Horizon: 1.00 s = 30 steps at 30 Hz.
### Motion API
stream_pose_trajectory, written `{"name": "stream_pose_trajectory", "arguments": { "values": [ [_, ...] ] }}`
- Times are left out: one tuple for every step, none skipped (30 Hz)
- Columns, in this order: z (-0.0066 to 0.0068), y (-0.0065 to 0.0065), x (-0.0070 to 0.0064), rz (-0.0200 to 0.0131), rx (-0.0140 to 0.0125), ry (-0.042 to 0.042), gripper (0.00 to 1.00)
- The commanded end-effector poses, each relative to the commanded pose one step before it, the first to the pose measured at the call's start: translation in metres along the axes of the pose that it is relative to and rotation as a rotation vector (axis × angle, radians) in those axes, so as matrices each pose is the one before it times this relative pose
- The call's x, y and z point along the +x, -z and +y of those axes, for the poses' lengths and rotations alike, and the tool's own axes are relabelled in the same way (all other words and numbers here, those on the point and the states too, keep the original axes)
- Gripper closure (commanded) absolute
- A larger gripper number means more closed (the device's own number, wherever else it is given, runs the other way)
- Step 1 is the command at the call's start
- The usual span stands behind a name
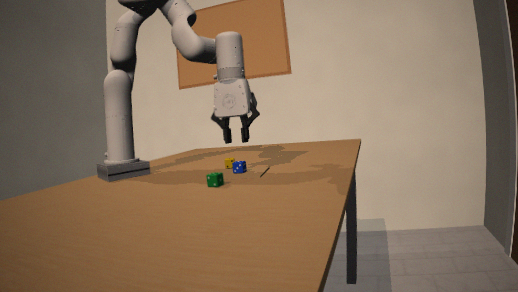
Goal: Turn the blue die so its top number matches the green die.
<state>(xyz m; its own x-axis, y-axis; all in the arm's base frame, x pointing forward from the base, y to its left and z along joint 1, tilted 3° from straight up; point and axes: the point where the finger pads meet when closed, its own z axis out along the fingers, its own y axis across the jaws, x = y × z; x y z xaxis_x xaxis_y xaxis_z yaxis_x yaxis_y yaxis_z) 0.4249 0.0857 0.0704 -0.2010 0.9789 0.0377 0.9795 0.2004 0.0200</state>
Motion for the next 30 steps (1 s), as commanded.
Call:
{"name": "stream_pose_trajectory", "arguments": {
  "values": [
    [0.00065,0.00066,0.00117,-0.03876,0.00383,0.00064,0.53],
    [-0.00034,-0.00030,0.00039,-0.02078,0.00297,-0.00019,0.53],
    [-0.00027,-0.00023,0.00042,-0.02357,0.00233,-0.00021,0.53],
    [-0.00015,-0.00013,0.00044,-0.02536,0.00128,-0.00024,0.53],
    [0.00000,-0.00001,0.00043,-0.02602,0.00002,-0.00026,0.53],
    [0.00014,0.00011,0.00041,-0.02549,-0.00125,-0.00028,0.53],
    [0.00027,0.00022,0.00038,-0.02379,-0.00230,-0.00028,0.53],
    [0.00034,0.00028,0.00033,-0.02106,-0.00296,-0.00028,0.53],
    [0.00036,0.00030,0.00028,-0.01754,-0.00313,-0.00025,0.53],
    [0.00033,0.00027,0.00022,-0.01350,-0.00283,-0.00021,0.53],
    [0.00000,0.00000,0.00000,0.00000,0.00000,0.00000,0.53],
    [0.00000,0.00000,0.00000,0.00000,0.00000,0.00000,0.53],
    [0.00025,0.00021,0.00015,-0.00932,-0.00217,-0.00015,0.53],
    [0.00016,0.00013,0.00009,-0.00540,-0.00134,-0.00009,0.53],
    [0.00007,0.00006,0.00004,-0.00223,-0.00057,-0.00004,0.53],
    [0.00001,0.00001,0.00001,-0.00035,-0.00009,-0.00001,0.53],
    [-0.00002,-0.00002,0.00003,-0.00064,0.00014,0.00003,0.53],
    [-0.00011,-0.00013,0.00018,-0.00398,0.00087,0.00018,0.53],
    [-0.00024,-0.00029,0.00040,-0.00937,0.00193,0.00039,0.53],
    [-0.00036,-0.00044,0.00061,-0.01566,0.00286,0.00056,0.53],
    [-0.00042,-0.00050,0.00076,-0.02189,0.00326,0.00061,0.53],
    [-0.00038,-0.00045,0.00079,-0.02727,0.00289,0.00048,0.53],
    [-0.00024,-0.00029,0.00071,-0.03109,0.00177,0.00018,0.53],
    [-0.00003,-0.00005,0.00055,-0.03283,0.00017,-0.00024,0.53],
    [0.00019,0.00019,0.00035,-0.03219,-0.00147,-0.00066,0.53],
    [0.00036,0.00037,0.00017,-0.02917,-0.00271,-0.00096,0.53],
    [0.00043,0.00045,0.00004,-0.02409,-0.00320,-0.00106,0.53],
    [0.00000,0.00000,0.00000,0.00000,0.00000,0.00000,0.53],
    [0.00000,0.00000,0.00000,0.00000,0.00000,0.00000,0.53],
    [0.00039,0.00041,-0.00003,-0.01761,-0.00289,-0.00093,0.53]
  ]
}}
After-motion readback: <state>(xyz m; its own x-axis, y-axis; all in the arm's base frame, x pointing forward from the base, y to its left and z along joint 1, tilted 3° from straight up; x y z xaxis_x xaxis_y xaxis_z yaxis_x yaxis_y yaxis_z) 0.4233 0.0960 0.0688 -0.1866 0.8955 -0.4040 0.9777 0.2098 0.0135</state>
